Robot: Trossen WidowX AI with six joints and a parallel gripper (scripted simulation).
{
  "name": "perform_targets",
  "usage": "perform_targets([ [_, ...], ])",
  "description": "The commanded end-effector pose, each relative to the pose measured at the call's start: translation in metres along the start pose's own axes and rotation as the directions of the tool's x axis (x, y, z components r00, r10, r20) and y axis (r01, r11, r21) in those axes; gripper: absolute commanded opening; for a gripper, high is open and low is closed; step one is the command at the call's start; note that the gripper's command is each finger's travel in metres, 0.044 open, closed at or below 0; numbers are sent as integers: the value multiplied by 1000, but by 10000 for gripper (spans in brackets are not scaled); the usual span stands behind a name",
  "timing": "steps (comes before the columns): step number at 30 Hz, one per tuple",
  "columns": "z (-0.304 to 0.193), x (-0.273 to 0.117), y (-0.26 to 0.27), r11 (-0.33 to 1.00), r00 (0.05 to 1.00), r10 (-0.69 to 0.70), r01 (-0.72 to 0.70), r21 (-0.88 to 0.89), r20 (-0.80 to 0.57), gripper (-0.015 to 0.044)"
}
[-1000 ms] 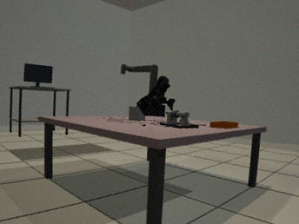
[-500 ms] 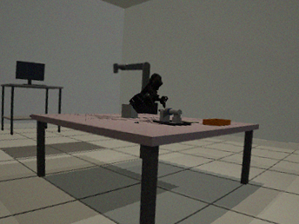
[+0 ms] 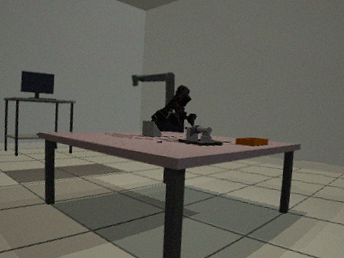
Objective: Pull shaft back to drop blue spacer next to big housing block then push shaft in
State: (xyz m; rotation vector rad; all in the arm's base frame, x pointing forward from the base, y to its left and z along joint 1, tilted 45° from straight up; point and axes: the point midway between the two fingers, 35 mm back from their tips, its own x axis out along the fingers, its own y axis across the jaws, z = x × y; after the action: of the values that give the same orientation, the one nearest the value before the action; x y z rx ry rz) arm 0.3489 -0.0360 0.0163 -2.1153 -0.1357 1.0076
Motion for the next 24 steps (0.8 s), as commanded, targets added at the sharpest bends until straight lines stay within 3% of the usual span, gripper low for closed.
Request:
perform_targets([
  [1, -1, 7, 0, 1000, 1000, 3, -3, 5, -3, 440],
  [24, 1, 24, 0, 1000, 1000, 1, -1, 5, -4, 440],
])
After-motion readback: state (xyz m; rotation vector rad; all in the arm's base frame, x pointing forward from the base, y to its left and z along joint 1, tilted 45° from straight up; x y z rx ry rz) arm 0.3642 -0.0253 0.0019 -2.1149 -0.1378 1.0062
